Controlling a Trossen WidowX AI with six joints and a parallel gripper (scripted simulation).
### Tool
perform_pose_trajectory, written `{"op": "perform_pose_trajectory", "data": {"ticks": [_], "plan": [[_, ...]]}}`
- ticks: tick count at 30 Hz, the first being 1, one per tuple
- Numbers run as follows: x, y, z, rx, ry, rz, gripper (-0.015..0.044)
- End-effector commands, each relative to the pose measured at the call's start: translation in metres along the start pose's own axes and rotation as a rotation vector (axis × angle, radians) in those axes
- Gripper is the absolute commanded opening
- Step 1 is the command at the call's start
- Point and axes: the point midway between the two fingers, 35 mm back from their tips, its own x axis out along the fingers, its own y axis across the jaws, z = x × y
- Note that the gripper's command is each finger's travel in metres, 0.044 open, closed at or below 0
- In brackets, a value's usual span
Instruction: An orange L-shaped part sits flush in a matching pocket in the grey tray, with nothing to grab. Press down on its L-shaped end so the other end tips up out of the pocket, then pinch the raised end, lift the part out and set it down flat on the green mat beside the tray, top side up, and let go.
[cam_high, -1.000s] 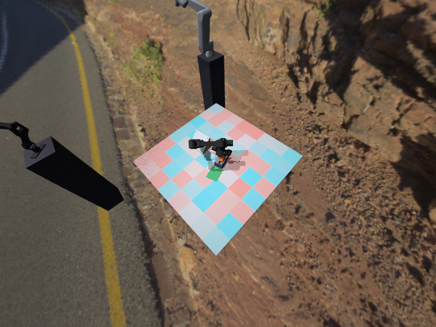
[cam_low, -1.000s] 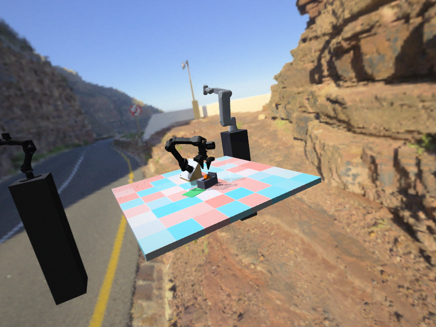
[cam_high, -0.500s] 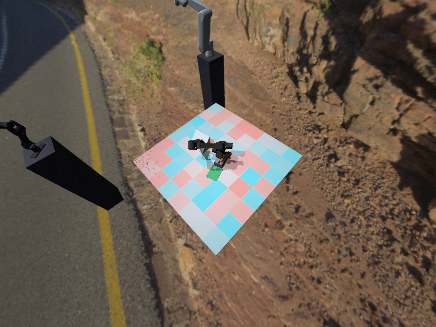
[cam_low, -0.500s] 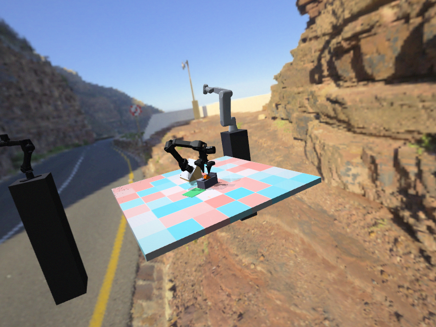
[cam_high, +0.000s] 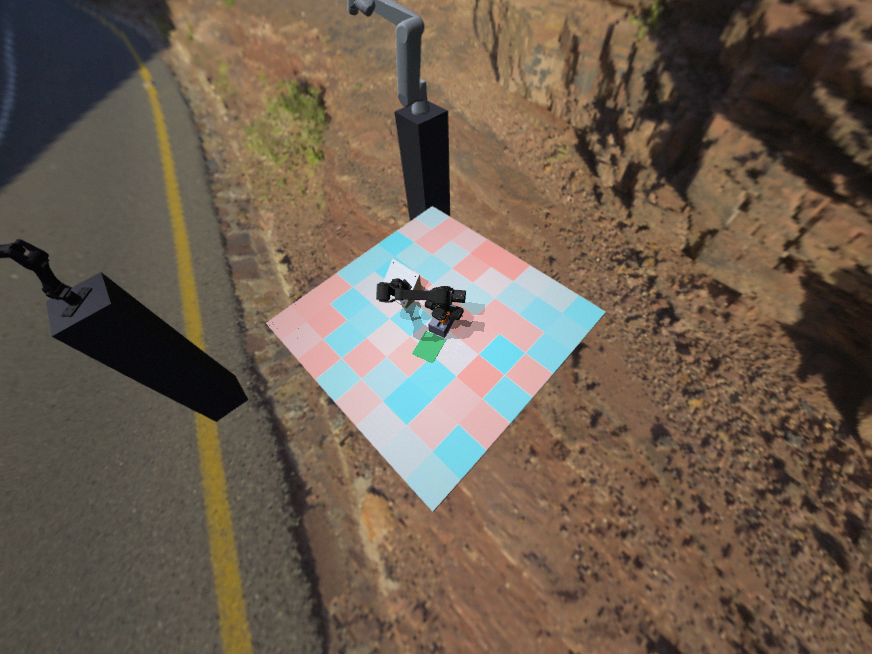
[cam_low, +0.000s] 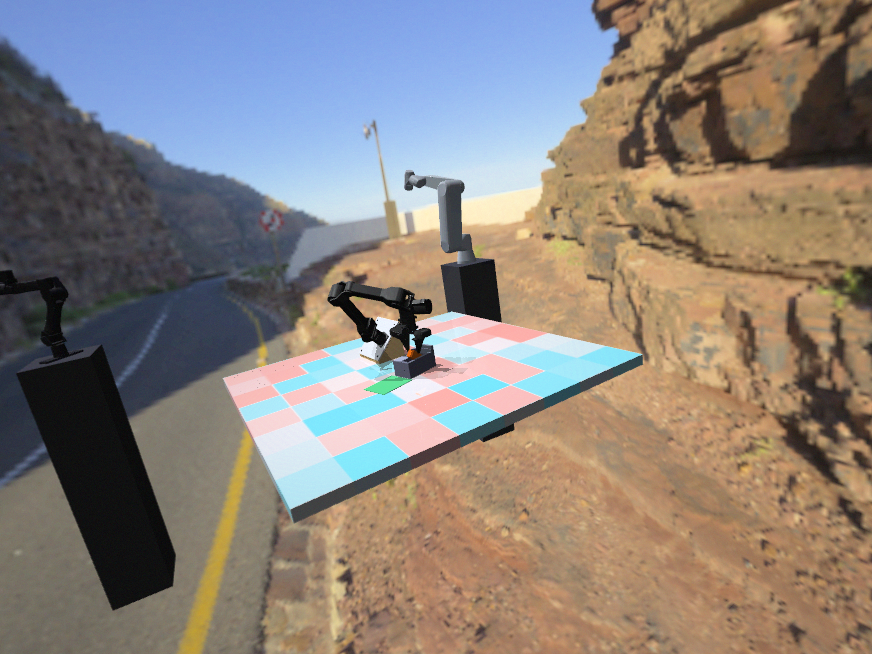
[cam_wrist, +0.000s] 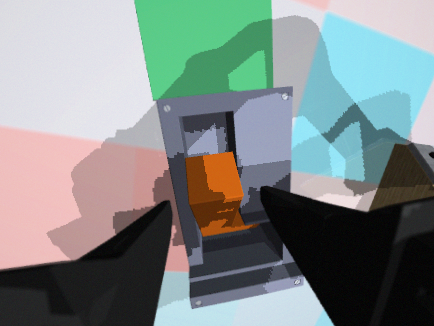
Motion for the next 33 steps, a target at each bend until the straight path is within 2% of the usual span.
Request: {"op": "perform_pose_trajectory", "data": {"ticks": [1,10,15,25,28,33], "plan": [[0.007,0.000,0.001,-0.005,-0.006,0.002,0.0280],[0.019,-0.001,0.001,-0.005,-0.008,0.002,0.0280],[0.015,-0.001,0.001,0.001,-0.001,-0.001,0.0149],[0.015,-0.001,0.001,0.001,-0.001,-0.001,0.0082],[0.015,-0.001,0.001,0.001,-0.001,-0.001,0.0003],[0.015,-0.001,0.001,0.001,-0.001,-0.001,0.0000]]}}
